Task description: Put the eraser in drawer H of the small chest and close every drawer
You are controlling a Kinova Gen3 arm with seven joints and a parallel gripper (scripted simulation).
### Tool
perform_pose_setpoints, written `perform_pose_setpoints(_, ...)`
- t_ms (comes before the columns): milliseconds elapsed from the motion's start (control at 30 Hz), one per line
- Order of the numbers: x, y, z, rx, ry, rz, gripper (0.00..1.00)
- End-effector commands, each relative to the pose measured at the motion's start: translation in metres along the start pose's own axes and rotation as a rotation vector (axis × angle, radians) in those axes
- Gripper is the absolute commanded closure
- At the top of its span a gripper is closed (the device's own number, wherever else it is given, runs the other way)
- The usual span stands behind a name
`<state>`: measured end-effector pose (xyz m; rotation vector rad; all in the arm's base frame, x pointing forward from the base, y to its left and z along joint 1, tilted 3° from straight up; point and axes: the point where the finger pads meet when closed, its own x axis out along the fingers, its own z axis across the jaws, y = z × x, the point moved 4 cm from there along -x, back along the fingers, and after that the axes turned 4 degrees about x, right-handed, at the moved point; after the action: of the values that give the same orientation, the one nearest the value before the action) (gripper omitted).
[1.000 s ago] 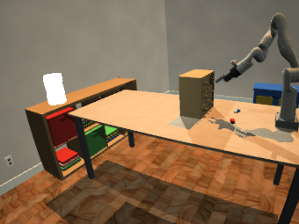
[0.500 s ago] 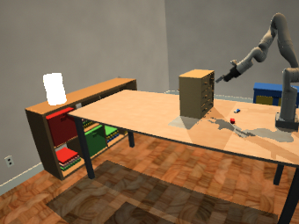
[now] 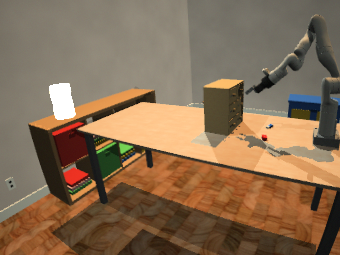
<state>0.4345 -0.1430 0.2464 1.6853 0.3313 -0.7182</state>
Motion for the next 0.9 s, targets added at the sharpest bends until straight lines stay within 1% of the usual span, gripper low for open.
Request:
perform_pose_setpoints(0, -0.001, 0.002, 0.001, -0.001, -0.003, 0.003, 0.0)
perform_pose_setpoints(567, -0.006, 0.004, 0.001, -0.001, -0.006, -0.035, 0.0)
perform_pose_setpoints(867, -0.011, 0.008, 0.0, -0.001, -0.009, -0.078, 0.0)
